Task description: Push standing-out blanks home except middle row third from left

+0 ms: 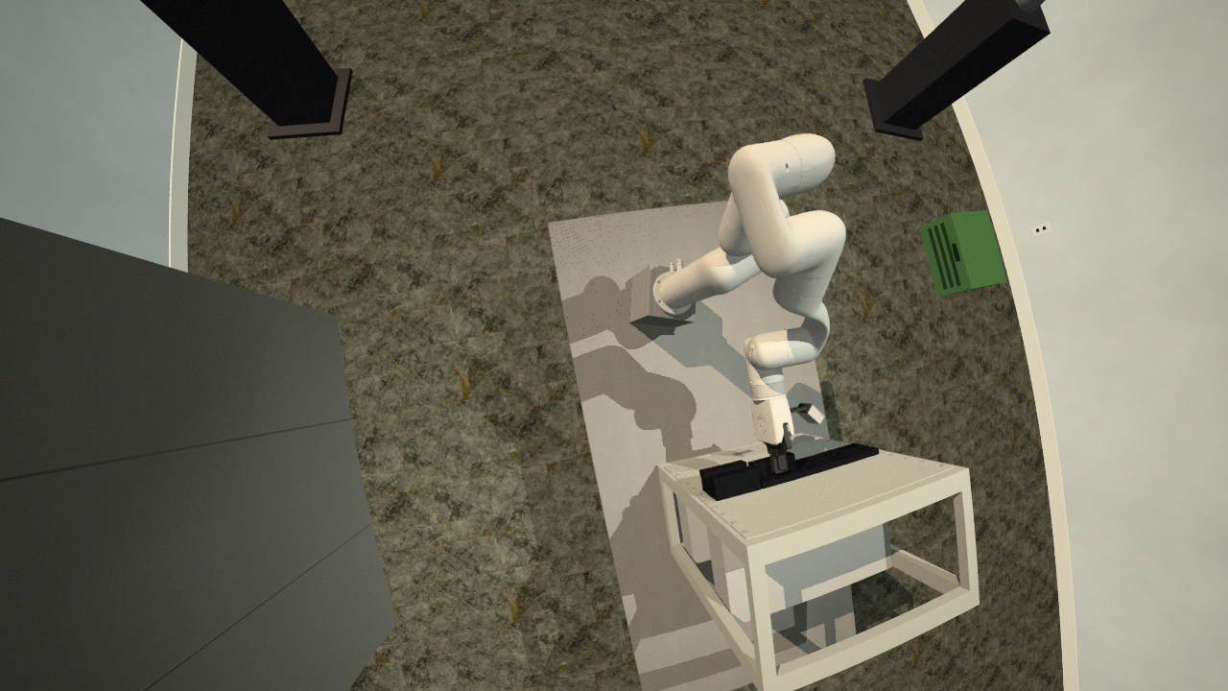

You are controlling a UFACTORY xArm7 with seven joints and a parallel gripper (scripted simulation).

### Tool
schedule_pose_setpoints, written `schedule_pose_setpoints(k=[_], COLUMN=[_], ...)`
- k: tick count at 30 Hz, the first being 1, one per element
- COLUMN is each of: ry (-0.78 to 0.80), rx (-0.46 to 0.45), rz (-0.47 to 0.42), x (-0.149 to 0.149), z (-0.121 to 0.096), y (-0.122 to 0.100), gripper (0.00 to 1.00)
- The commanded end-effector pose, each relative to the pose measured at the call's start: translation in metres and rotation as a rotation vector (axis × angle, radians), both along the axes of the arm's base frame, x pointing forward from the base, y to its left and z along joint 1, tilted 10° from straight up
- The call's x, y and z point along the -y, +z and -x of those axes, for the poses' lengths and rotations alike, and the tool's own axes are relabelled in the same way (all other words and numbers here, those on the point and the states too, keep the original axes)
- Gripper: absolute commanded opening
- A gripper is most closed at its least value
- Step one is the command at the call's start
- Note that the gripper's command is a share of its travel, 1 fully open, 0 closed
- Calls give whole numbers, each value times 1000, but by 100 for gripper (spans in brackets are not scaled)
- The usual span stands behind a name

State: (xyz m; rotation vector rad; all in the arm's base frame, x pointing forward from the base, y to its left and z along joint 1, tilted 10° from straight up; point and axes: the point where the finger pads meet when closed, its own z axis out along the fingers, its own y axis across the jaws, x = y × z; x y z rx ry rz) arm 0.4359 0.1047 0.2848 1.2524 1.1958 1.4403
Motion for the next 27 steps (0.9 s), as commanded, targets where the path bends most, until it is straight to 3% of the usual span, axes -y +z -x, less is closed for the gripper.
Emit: schedule_pose_setpoints(k=[1,6,14,27], ry=[1,1,1,1], rx=[3,3,3,3], rz=[-1,-1,-1,-1], x=[3,6,9,12], z=[25,55,77,81], y=[0,-1,-2,-4], gripper=[0,0,0,0])
